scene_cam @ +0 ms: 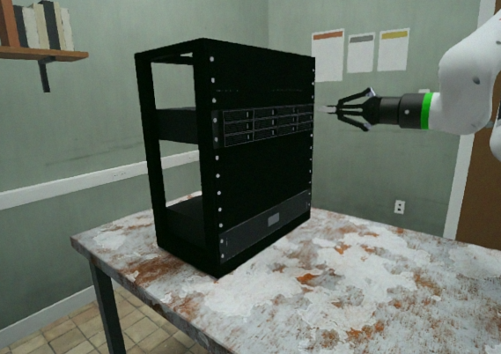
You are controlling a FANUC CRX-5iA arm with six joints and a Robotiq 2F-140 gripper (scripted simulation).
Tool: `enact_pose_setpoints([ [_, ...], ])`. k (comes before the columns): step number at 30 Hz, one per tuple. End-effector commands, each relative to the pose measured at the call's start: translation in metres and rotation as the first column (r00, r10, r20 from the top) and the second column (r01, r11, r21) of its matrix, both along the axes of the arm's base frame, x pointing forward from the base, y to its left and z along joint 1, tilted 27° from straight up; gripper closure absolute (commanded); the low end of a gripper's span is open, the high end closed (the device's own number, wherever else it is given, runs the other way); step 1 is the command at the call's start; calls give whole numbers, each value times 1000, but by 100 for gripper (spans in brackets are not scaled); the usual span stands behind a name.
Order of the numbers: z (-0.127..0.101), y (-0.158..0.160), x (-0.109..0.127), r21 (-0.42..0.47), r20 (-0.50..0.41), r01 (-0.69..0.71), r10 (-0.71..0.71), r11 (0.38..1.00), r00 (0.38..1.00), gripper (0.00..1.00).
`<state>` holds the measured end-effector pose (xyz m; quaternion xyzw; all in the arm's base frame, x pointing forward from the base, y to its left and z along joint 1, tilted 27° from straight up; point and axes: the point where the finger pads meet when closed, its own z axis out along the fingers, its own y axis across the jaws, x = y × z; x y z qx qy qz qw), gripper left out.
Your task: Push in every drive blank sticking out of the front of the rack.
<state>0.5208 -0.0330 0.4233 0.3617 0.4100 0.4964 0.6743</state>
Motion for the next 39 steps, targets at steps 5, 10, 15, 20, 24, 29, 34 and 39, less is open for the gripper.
enact_pose_setpoints([
  [5, 1, 0, 0, 0, 1, 0, 0, 1000, 1000, 90],
  [10, 1, 0, 0, 0, 1, 0, 0, 1000, 1000, 90],
  [15, 1, 0, 0, 0, 1, 0, 0, 1000, 1000, 90],
  [20, 4, 0, 7, 0, 1, 0, 0, 1000, 1000, 90],
  [24, 5, -1, 9, 0, 1, 0, 0, 1000, 1000, 90],
  [29, 5, -1, 9, 0, 1, 0, 0, 1000, 1000, 90],
  [34, 5, -1, 9, 0, 1, 0, 0, 1000, 1000, 90],
  [39, 7, -1, 14, 0, 1, 0, 0, 1000, 1000, 90],
])
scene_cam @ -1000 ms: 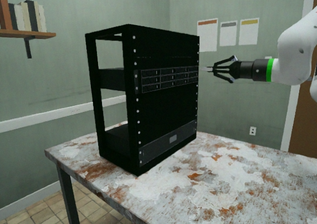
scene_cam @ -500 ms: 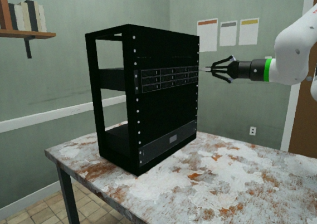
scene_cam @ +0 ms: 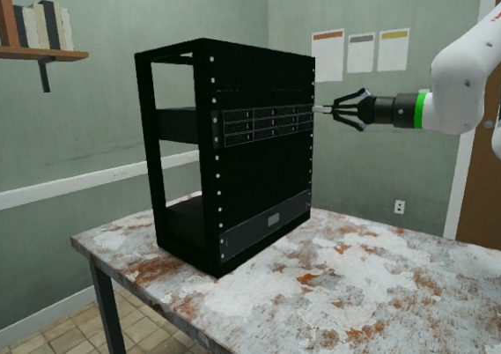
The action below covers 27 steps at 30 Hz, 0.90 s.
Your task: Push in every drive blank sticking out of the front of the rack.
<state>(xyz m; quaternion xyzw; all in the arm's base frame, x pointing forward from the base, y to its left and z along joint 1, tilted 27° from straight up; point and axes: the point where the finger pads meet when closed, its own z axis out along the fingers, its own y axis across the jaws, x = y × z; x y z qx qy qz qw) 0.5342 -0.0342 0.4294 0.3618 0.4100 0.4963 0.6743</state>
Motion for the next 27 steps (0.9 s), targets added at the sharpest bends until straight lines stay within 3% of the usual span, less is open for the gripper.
enact_pose_setpoints([
  [1, 1, 0, 1, 0, 1, 0, 0, 1000, 1000, 90],
  [27, 7, -1, 14, 0, 1, 0, 0, 1000, 1000, 90],
])
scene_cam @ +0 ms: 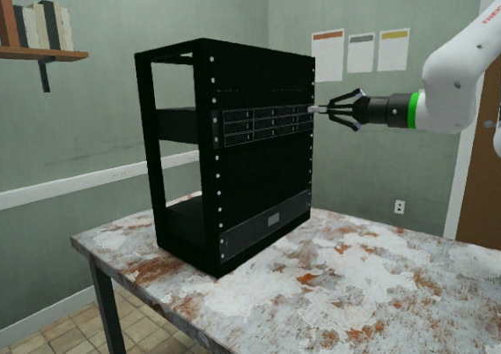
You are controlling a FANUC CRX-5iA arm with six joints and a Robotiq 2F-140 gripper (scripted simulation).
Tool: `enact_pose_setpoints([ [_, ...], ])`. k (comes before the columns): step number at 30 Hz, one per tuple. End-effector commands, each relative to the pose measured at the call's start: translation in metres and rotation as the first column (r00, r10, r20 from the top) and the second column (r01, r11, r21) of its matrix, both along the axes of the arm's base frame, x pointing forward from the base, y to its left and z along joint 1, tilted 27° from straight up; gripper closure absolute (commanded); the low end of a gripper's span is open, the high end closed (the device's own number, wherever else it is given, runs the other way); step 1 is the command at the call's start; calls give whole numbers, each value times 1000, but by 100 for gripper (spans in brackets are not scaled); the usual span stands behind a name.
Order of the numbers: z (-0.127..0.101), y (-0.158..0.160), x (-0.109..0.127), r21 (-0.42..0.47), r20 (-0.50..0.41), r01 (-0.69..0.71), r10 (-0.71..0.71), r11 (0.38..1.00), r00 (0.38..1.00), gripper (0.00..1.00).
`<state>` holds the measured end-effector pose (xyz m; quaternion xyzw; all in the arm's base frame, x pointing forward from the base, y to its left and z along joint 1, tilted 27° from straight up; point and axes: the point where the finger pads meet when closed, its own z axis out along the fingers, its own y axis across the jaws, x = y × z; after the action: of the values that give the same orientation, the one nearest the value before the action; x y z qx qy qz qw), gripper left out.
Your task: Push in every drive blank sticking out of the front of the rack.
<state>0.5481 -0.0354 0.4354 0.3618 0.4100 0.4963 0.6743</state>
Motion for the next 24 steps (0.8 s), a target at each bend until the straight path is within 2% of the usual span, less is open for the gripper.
enact_pose_setpoints([
  [1, 1, 0, 0, 0, 1, 0, 0, 1000, 1000, 90],
  [24, 2, 0, 3, 0, 1, 0, 0, 1000, 1000, 90],
])
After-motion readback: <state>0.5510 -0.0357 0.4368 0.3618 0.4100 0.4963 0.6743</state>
